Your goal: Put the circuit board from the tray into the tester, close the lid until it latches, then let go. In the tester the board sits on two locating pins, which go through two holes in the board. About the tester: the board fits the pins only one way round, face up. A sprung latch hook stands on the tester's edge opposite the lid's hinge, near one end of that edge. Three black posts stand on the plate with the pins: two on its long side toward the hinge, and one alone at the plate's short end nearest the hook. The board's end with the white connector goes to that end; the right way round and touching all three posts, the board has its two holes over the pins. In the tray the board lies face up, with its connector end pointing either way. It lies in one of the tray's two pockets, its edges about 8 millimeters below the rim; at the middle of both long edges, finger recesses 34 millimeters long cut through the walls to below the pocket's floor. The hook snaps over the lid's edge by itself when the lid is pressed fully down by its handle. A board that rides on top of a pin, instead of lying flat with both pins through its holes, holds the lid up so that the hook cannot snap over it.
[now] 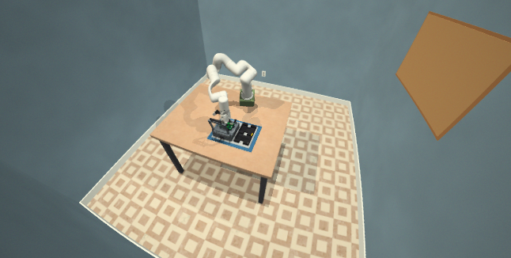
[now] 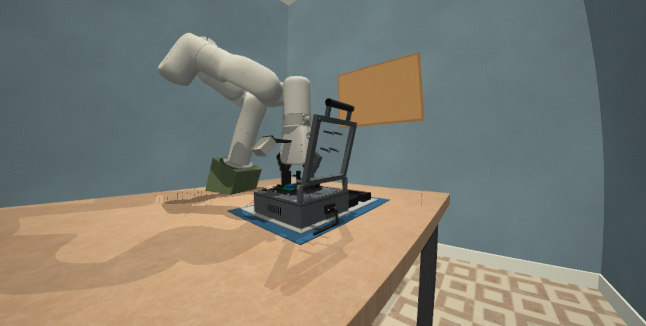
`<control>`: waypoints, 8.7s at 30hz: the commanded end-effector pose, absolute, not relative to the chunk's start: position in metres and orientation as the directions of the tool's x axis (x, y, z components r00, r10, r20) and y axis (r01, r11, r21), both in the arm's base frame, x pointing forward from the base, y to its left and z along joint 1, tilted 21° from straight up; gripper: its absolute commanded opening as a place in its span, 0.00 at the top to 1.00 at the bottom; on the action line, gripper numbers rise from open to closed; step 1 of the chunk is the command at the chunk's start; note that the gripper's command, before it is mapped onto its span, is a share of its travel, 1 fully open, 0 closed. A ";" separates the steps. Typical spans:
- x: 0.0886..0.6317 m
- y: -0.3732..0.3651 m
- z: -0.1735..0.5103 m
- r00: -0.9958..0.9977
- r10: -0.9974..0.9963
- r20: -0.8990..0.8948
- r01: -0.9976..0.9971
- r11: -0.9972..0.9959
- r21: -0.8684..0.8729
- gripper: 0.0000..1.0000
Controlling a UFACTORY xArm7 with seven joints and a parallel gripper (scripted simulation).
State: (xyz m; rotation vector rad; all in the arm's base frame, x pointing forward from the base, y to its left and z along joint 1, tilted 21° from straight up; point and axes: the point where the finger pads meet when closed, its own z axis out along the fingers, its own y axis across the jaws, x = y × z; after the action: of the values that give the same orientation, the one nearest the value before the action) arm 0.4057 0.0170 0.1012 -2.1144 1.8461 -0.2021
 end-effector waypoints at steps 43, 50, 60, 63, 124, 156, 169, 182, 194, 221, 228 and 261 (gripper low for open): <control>0.373 0.001 0.199 0.152 -0.983 -0.105 -0.936 -0.109 -0.336 0.00; 0.360 -0.005 0.237 0.152 -0.983 -0.105 -0.936 -0.109 -0.336 0.00; 0.346 -0.011 0.279 0.152 -0.983 -0.105 -0.936 -0.109 -0.336 0.00; 0.342 -0.013 0.292 0.152 -0.983 -0.105 -0.936 -0.109 -0.336 0.00; 0.417 -0.008 0.356 0.152 -0.983 -0.105 -0.936 -0.109 -0.336 0.49; 0.467 -0.003 0.374 0.152 -0.983 -0.105 -0.936 -0.109 -0.336 0.49; 0.467 -0.002 0.373 0.152 -0.983 -0.105 -0.936 -0.109 -0.336 0.49; 0.468 -0.002 0.372 0.152 -0.983 -0.105 -0.936 -0.109 -0.336 0.49; 0.468 -0.002 0.372 0.152 -0.983 -0.105 -0.936 -0.109 -0.336 0.49; 0.470 -0.001 0.366 0.152 -0.983 -0.105 -0.936 -0.109 -0.336 0.49; 0.472 0.000 0.360 0.152 -0.983 -0.105 -0.936 -0.109 -0.336 0.49; 0.481 0.004 0.335 0.152 -0.983 -0.105 -0.936 -0.109 -0.336 0.49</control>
State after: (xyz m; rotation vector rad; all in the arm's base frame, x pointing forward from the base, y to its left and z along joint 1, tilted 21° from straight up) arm 0.4809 0.0040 0.3329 -2.1156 1.8468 -0.2021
